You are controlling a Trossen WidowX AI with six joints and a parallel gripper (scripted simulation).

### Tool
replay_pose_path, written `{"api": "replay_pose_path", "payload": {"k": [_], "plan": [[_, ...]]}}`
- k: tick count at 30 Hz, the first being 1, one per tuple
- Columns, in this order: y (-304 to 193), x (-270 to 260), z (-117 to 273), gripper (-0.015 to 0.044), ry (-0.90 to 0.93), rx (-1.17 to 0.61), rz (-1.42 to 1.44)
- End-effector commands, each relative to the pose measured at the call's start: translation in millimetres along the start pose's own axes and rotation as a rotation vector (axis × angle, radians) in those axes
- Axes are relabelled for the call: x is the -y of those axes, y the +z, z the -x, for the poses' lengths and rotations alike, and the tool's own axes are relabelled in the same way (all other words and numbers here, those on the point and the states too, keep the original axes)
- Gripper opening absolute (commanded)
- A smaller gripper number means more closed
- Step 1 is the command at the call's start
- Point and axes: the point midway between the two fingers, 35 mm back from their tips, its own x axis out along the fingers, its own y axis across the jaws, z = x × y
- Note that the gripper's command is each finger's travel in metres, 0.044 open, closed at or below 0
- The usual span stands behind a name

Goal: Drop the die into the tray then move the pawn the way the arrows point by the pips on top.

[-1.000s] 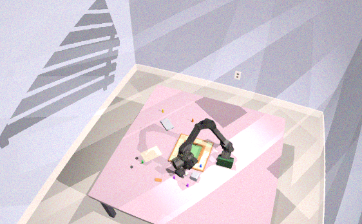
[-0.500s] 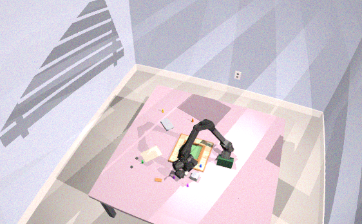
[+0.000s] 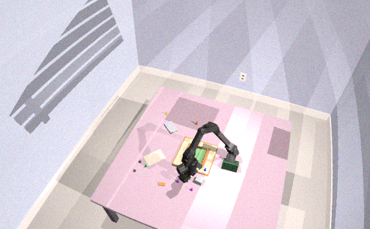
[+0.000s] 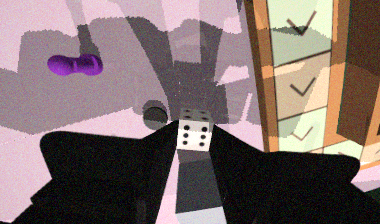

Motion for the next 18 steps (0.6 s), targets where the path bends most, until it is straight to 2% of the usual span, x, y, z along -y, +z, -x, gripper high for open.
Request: {"api": "replay_pose_path", "payload": {"k": [1, 18], "plan": [[1, -4, 12, 0.0000, 0.003, 0.003, 0.003], [-6, -11, 108, 0.0000, 0.006, 0.000, 0.005]]}}
